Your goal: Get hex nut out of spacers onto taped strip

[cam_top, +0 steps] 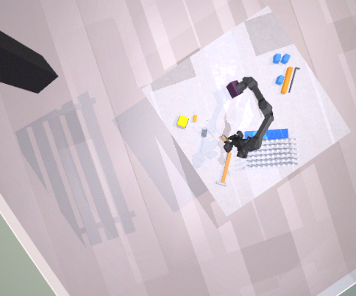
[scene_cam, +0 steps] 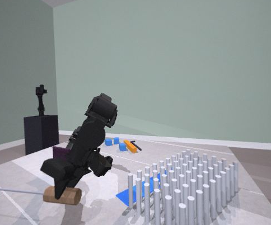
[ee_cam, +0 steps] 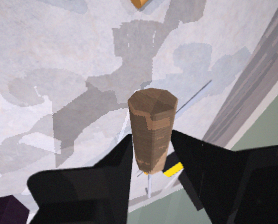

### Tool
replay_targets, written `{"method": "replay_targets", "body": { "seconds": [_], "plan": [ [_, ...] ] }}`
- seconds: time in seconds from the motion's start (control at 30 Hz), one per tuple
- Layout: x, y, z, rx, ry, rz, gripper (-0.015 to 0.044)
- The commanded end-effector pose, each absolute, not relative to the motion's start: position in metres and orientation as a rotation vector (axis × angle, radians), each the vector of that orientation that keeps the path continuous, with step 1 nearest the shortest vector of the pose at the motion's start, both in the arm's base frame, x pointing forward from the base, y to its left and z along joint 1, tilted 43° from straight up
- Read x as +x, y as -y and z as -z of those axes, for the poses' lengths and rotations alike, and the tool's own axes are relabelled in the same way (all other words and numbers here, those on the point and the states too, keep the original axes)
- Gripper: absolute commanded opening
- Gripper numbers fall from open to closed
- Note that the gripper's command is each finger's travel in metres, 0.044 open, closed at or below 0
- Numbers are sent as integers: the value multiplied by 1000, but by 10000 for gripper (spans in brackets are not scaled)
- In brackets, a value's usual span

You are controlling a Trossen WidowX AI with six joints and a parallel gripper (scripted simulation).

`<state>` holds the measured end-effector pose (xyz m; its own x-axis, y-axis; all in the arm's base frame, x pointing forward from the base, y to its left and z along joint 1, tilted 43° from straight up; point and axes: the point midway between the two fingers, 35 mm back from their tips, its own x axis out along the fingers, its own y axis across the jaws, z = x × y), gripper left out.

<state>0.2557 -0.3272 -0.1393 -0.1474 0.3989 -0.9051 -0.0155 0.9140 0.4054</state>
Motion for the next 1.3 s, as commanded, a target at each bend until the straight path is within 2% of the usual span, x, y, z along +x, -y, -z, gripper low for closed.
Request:
{"method": "replay_targets", "body": {
  "seconds": [0.0,1.27],
  "plan": [
    [255,324,143,303,-1692,-369,0],
    [262,304,166,306,-1692,-368,0]
  ]
}}
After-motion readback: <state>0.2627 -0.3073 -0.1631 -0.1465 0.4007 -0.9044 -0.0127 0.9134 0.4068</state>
